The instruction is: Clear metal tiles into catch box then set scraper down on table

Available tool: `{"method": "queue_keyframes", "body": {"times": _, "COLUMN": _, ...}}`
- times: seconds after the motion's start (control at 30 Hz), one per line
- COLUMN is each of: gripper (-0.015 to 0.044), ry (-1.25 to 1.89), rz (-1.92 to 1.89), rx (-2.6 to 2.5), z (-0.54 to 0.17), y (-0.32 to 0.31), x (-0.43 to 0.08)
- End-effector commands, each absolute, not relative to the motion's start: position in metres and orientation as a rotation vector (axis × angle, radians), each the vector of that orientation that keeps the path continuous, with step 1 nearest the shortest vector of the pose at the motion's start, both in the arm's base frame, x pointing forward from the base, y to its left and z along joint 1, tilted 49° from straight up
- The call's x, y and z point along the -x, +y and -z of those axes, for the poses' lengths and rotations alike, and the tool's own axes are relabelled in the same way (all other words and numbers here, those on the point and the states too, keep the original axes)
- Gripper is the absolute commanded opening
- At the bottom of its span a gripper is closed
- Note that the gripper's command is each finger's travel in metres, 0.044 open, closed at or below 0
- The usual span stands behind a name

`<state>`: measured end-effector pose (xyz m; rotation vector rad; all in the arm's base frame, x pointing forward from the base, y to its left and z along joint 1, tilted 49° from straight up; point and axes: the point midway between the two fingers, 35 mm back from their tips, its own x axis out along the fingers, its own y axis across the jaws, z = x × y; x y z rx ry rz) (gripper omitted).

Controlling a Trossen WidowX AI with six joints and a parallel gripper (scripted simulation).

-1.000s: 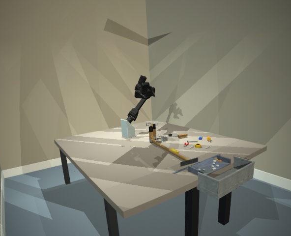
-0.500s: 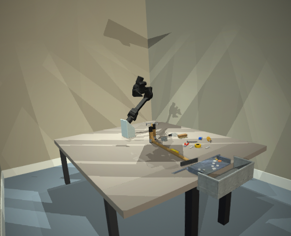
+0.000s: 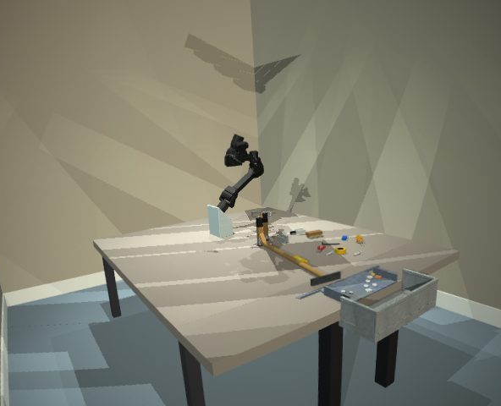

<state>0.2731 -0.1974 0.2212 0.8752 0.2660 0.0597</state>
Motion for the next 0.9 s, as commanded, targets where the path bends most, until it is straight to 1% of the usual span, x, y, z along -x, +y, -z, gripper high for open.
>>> {"method": "queue_keyframes", "body": {"times": 0.0, "gripper": 0.044, "ry": 0.236, "rz": -0.049, "rx": -0.862, "z": -0.222, "y": -0.193, "x": -0.26}}
{"method": "queue_keyframes", "body": {"times": 0.2, "gripper": 0.044, "ry": 0.205, "rz": -0.032, "rx": -0.844, "z": -0.221, "y": -0.188, "x": -0.245}}
{"method": "queue_keyframes", "body": {"times": 0.87, "gripper": 0.044, "ry": 0.203, "rz": -0.031, "rx": -0.844, "z": -0.221, "y": -0.188, "x": -0.245}}
